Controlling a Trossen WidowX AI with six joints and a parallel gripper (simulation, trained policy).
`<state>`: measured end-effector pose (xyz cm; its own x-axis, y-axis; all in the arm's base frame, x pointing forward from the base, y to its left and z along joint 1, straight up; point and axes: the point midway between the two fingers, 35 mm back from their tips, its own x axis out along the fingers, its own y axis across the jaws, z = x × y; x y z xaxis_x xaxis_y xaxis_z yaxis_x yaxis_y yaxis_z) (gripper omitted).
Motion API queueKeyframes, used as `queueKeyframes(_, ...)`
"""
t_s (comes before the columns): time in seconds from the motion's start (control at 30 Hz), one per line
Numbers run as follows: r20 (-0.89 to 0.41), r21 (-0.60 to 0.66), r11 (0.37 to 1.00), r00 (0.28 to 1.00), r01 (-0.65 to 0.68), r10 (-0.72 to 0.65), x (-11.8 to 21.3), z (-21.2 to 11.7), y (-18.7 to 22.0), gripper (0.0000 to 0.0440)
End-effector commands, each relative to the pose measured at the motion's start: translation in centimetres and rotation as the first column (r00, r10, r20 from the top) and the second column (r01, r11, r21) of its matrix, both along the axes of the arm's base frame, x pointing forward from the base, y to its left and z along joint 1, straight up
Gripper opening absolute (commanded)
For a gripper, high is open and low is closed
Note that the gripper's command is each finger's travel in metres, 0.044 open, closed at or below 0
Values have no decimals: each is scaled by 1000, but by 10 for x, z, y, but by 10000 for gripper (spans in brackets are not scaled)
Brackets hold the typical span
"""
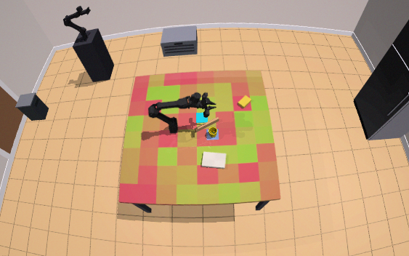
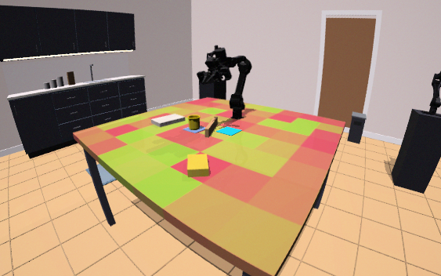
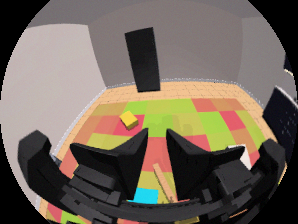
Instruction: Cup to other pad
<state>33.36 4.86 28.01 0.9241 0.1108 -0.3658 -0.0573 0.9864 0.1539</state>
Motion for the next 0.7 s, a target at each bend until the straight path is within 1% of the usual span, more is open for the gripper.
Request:
queueKeyframes(0.0, -54, 20, 1000, 999, 5, -4, 4, 0, 5, 102)
queueKeyframes(0.23, -159, 45, 999, 987, 13, -6, 8, -8, 13, 99)
queueKeyframes(0.67, -350, 57, 997, 936, 47, -24, 13, -23, 23, 116)
